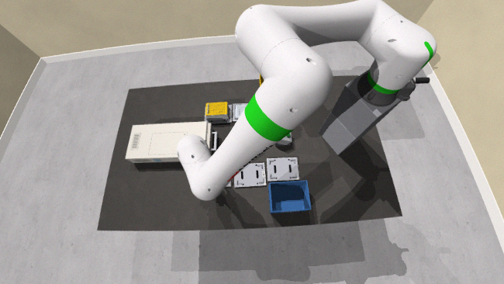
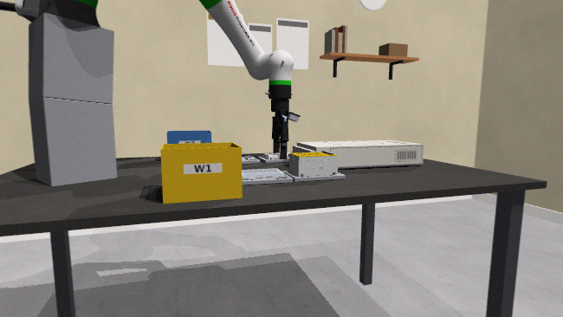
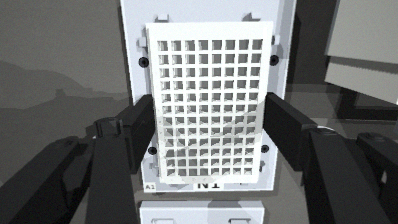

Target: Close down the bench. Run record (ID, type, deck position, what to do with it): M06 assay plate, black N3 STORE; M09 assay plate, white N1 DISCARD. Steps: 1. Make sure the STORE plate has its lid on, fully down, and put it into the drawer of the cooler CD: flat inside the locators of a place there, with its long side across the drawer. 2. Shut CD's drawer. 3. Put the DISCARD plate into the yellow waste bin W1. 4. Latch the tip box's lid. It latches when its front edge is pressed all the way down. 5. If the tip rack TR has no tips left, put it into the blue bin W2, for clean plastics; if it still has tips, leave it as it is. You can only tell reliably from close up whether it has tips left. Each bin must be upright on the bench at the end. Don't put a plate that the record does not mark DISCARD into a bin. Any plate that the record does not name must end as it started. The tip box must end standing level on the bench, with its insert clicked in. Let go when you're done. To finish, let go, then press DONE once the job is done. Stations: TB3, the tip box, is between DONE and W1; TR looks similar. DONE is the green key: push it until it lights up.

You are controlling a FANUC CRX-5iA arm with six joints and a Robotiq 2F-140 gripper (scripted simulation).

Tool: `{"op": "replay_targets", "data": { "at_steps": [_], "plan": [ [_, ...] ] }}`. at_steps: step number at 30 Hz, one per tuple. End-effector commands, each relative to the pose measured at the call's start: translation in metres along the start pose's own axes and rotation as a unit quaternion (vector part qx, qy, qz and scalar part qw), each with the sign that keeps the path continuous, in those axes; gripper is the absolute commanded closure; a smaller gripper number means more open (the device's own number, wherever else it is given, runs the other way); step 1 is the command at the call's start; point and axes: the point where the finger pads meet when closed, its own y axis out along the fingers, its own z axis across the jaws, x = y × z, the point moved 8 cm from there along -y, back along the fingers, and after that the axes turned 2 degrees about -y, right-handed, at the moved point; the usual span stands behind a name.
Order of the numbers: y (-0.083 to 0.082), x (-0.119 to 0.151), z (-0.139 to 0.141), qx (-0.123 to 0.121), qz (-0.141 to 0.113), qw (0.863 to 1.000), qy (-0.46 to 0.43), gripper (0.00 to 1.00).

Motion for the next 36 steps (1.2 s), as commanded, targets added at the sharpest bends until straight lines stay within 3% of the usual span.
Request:
{"op": "replay_targets", "data": {
  "at_steps": [1, 36],
  "plan": [
    [-0.0018, -0.0014, -0.0003, 0.0, 0.001, 1.0, 0.0, 0.9],
    [-0.0093, -0.0014, -0.0003, 0.0, 0.001, 1.0, 0.0, 0.9]
  ]
}}
